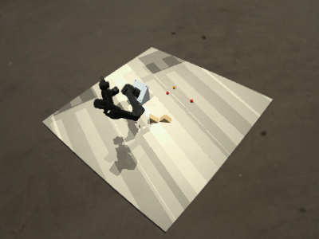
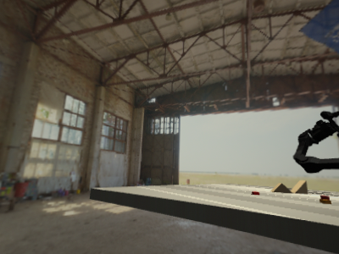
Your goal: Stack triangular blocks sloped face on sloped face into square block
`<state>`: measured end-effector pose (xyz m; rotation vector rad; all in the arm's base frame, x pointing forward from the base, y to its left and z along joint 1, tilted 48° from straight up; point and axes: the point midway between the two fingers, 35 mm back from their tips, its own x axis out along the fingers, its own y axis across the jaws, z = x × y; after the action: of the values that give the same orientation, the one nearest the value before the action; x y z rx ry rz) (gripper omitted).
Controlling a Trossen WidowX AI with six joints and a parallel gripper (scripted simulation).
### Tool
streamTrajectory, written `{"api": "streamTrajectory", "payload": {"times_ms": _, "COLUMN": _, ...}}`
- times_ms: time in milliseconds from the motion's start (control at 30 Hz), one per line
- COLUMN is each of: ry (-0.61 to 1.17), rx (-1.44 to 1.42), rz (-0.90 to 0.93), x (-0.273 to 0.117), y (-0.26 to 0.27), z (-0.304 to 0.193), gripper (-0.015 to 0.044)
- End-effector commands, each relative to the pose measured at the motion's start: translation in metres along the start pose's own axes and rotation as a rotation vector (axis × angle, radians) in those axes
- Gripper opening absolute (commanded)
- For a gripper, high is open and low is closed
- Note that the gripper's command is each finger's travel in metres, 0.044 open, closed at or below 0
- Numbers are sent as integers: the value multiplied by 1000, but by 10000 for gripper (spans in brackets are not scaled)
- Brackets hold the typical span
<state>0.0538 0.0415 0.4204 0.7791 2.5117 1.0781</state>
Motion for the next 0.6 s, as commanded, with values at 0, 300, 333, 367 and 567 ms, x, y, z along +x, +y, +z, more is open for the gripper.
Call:
{"api": "streamTrajectory", "payload": {"times_ms": 0, "ry": -10, "rx": -4, "rz": 2, "x": 1, "y": 0, "z": -1, "gripper": 374}}
{"api": "streamTrajectory", "payload": {"times_ms": 300, "ry": -507, "rx": -168, "rz": 75, "x": 66, "y": 4, "z": -6, "gripper": 137}}
{"api": "streamTrajectory", "payload": {"times_ms": 333, "ry": -566, "rx": -179, "rz": 78, "x": 73, "y": 6, "z": -3, "gripper": 111}}
{"api": "streamTrajectory", "payload": {"times_ms": 367, "ry": -625, "rx": -190, "rz": 81, "x": 80, "y": 8, "z": 0, "gripper": 85}}
{"api": "streamTrajectory", "payload": {"times_ms": 567, "ry": -977, "rx": -221, "rz": 68, "x": 113, "y": 26, "z": 39, "gripper": 0}}
